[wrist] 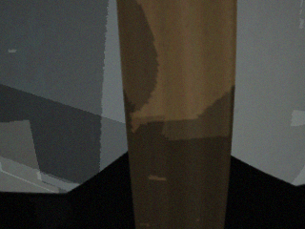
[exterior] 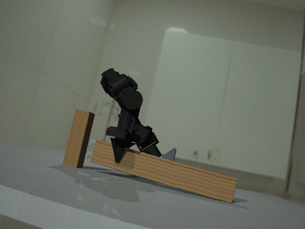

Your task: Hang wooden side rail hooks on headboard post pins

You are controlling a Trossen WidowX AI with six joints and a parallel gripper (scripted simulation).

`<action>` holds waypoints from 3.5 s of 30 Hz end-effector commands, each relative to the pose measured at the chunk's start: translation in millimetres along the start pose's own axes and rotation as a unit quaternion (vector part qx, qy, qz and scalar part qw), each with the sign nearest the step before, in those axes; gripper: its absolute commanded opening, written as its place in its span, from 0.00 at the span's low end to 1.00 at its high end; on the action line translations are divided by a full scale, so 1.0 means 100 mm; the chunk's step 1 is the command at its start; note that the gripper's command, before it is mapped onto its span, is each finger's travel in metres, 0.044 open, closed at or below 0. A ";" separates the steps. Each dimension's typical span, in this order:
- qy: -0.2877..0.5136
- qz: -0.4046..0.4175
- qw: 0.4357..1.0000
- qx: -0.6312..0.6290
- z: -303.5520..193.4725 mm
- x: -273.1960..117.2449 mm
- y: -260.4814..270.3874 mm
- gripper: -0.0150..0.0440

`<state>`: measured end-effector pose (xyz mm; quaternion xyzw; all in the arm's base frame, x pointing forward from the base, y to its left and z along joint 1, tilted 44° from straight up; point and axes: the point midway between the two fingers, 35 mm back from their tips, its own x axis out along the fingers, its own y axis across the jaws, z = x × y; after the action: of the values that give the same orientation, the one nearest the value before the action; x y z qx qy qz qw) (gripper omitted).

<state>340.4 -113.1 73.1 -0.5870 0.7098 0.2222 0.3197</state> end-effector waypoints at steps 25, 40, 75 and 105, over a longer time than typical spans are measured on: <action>-0.002 -0.006 1.000 0.003 -0.03 -0.02 -0.02 0.25; -0.002 -0.006 1.000 0.003 -0.05 -0.03 -0.01 0.25; -0.002 -0.006 1.000 0.003 -0.09 -0.04 -0.03 0.25; -0.002 -0.006 1.000 0.003 -0.12 -0.02 -0.02 0.25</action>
<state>338.6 -121.7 81.5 -0.5863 0.7096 0.2193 0.3233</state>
